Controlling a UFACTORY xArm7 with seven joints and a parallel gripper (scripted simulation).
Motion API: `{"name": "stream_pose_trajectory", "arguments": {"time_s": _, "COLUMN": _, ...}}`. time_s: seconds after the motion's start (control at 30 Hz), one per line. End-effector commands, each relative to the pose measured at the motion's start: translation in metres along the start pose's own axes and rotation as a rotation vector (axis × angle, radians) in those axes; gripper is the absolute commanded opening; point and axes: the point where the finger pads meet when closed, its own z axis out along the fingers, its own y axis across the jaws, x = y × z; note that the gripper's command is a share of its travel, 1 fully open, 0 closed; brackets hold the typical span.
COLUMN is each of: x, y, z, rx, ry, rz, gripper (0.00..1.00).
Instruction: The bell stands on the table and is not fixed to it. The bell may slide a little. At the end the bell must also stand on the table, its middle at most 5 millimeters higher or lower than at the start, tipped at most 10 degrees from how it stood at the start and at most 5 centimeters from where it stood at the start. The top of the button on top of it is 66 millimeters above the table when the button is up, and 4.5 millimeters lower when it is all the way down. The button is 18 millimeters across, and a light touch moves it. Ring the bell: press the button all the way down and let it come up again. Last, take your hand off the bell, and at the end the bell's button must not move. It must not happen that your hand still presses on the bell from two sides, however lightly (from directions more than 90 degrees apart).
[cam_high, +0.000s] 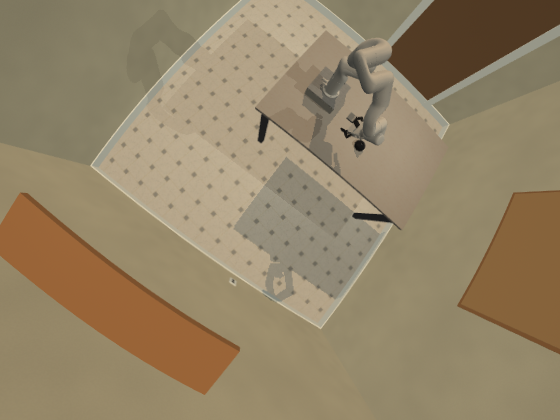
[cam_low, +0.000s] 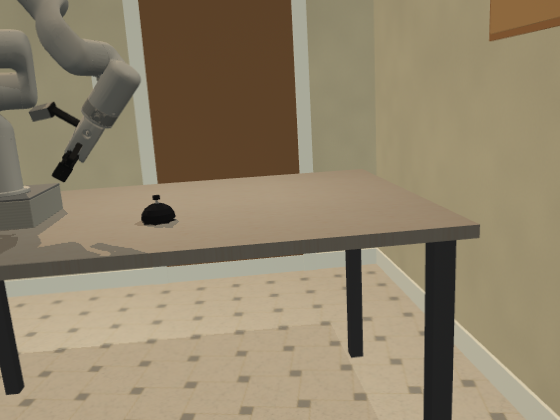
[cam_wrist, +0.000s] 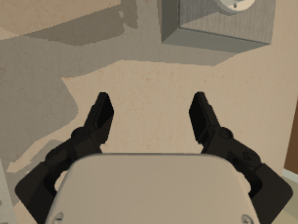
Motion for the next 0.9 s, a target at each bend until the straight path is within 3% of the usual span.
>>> {"name": "stream_pose_trajectory", "arguments": {"time_s": 0.0, "x": -0.039, "y": -0.002, "z": -0.015, "rx": 0.090, "ry": -0.133, "rz": 0.047, "gripper": 1.00}}
{"name": "stream_pose_trajectory", "arguments": {"time_s": 0.03, "x": -0.039, "y": -0.002, "z": -0.015, "rx": 0.090, "ry": -0.133, "rz": 0.047, "gripper": 1.00}}
{"name": "stream_pose_trajectory", "arguments": {"time_s": 0.07, "x": -0.056, "y": -0.001, "z": -0.024, "rx": 0.125, "ry": -0.198, "rz": 0.067, "gripper": 1.00}}
{"name": "stream_pose_trajectory", "arguments": {"time_s": 0.17, "x": -0.076, "y": 0.002, "z": -0.037, "rx": 0.163, "ry": -0.278, "rz": 0.090, "gripper": 1.00}}
{"name": "stream_pose_trajectory", "arguments": {"time_s": 0.27, "x": -0.076, "y": 0.002, "z": -0.037, "rx": 0.163, "ry": -0.278, "rz": 0.090, "gripper": 1.00}}
{"name": "stream_pose_trajectory", "arguments": {"time_s": 0.33, "x": -0.106, "y": 0.009, "z": -0.059, "rx": 0.214, "ry": -0.410, "rz": 0.123, "gripper": 1.00}}
{"name": "stream_pose_trajectory", "arguments": {"time_s": 0.4, "x": -0.107, "y": 0.009, "z": -0.060, "rx": 0.216, "ry": -0.415, "rz": 0.125, "gripper": 1.00}}
{"name": "stream_pose_trajectory", "arguments": {"time_s": 0.67, "x": -0.154, "y": 0.031, "z": -0.110, "rx": 0.279, "ry": -0.672, "rz": 0.176, "gripper": 1.00}}
{"name": "stream_pose_trajectory", "arguments": {"time_s": 0.87, "x": -0.159, "y": 0.034, "z": -0.115, "rx": 0.283, "ry": -0.699, "rz": 0.181, "gripper": 1.00}}
